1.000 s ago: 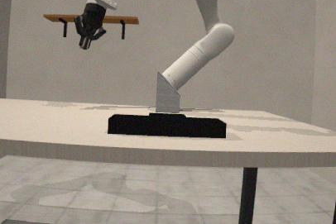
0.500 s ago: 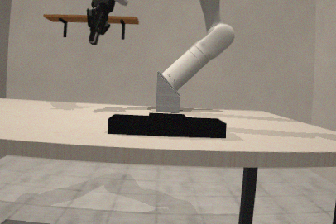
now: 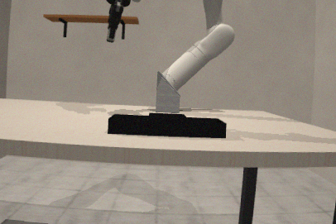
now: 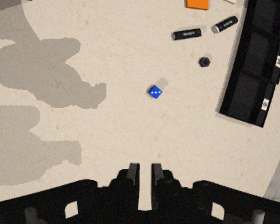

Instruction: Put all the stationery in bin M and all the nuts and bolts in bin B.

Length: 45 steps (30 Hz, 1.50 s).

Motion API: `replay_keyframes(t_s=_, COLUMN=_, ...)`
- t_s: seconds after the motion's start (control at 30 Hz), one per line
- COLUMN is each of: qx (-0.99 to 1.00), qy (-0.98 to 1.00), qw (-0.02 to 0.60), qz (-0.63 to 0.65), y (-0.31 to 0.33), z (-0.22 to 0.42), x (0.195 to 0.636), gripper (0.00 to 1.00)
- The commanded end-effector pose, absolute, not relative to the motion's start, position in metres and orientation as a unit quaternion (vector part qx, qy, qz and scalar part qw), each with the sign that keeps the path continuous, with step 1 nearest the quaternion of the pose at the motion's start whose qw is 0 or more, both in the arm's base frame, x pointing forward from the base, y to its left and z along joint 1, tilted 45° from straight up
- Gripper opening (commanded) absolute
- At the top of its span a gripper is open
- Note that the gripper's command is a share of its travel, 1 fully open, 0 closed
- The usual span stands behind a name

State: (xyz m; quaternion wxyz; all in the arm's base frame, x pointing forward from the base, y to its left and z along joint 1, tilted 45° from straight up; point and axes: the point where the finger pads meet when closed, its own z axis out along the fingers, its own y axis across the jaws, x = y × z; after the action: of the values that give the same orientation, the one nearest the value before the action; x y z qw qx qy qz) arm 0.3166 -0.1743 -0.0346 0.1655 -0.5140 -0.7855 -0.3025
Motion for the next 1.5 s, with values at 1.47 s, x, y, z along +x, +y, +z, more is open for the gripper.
replay_keyframes(t_s=1.47, qx=-0.054, qy=-0.923, qw=0.083, qz=-0.371, y=-0.001, z=0.038, x=0.392, gripper=0.09)
